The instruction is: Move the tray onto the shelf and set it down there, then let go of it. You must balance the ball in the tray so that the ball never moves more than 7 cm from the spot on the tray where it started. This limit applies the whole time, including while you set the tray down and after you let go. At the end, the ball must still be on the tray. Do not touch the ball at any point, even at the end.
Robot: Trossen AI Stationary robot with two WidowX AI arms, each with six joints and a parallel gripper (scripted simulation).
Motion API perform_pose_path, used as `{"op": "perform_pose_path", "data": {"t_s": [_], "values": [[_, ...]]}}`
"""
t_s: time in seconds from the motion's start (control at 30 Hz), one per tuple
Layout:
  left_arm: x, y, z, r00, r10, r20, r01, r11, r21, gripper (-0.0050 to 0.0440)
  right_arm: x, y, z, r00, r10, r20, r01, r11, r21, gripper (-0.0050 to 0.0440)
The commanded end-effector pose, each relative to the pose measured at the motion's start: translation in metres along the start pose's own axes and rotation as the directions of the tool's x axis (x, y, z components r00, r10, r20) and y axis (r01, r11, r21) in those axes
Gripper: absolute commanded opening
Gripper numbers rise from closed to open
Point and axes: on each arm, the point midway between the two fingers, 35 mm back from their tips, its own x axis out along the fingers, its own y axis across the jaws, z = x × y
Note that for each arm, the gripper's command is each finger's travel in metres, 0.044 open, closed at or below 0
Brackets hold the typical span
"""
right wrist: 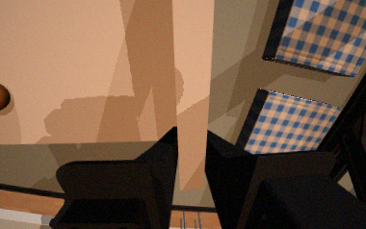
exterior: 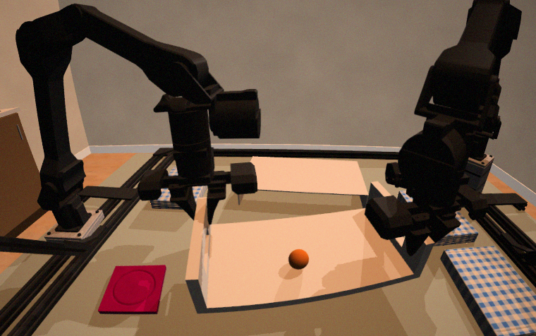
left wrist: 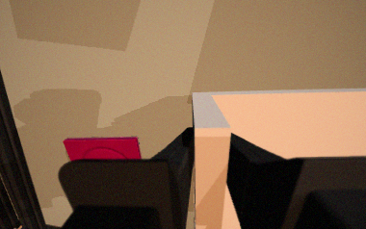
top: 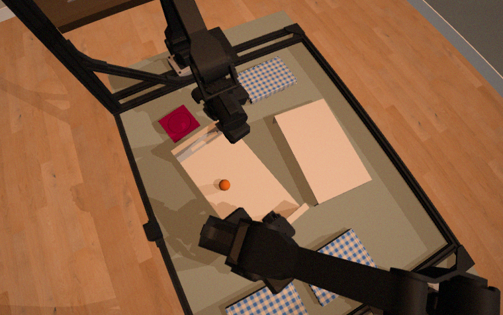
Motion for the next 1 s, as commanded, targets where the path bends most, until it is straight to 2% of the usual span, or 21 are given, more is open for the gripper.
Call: {"op": "perform_pose_path", "data": {"t_s": [0.0, 0.97], "values": [[-0.007, -0.001, -0.002, 1.0, -0.005, -0.009, 0.005, 1.0, 0.002, 0.002, -0.008, -0.001, -0.002, 1.0, 0.001, -0.009, -0.001, 1.0, 0.001, 0.002], [-0.017, -0.001, -0.002, 1.0, -0.006, -0.013, 0.006, 1.0, 0.002, 0.002, -0.02, -0.001, -0.001, 1.0, 0.0, -0.014, 0.0, 1.0, 0.001, 0.002]]}}
